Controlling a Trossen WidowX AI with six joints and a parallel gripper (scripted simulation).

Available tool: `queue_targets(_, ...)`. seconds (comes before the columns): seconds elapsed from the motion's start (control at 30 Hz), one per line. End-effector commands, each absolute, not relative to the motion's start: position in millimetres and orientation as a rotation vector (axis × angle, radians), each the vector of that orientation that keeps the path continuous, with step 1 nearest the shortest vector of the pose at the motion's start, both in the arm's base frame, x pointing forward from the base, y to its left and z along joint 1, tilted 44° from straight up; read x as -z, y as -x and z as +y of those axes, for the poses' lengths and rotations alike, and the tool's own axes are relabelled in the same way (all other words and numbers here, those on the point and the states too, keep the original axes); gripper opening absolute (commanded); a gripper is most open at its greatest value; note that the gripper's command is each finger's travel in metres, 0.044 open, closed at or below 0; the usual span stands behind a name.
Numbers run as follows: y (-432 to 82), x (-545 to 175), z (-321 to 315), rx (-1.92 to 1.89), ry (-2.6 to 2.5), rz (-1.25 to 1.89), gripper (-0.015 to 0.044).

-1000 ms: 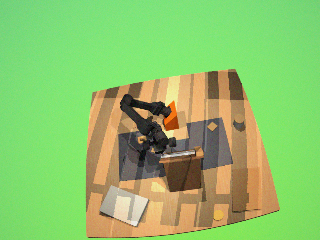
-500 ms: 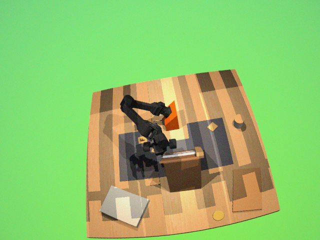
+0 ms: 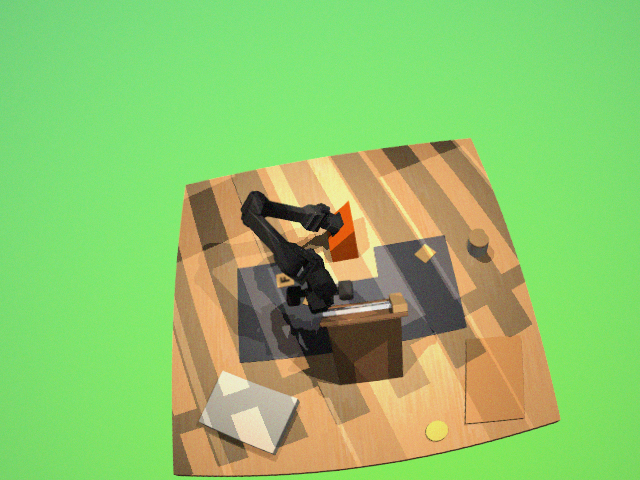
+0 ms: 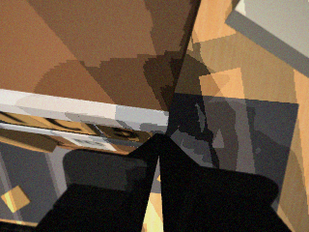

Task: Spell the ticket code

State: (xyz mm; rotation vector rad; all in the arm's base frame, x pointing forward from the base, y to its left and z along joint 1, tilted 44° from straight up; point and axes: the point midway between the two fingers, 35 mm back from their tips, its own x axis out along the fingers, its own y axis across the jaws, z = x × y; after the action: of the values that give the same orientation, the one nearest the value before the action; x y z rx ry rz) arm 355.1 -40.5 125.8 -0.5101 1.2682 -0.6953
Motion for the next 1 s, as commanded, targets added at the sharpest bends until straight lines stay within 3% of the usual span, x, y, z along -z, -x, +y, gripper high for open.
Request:
queue_targets(0.0, -357.6, -126.8, -40.1, 0.690, 0.508, 1.264, 0.0000)
queue_targets(0.97, -355.6, -118.1, -33.6, 0.689, 0.508, 1.265, 0.0000)
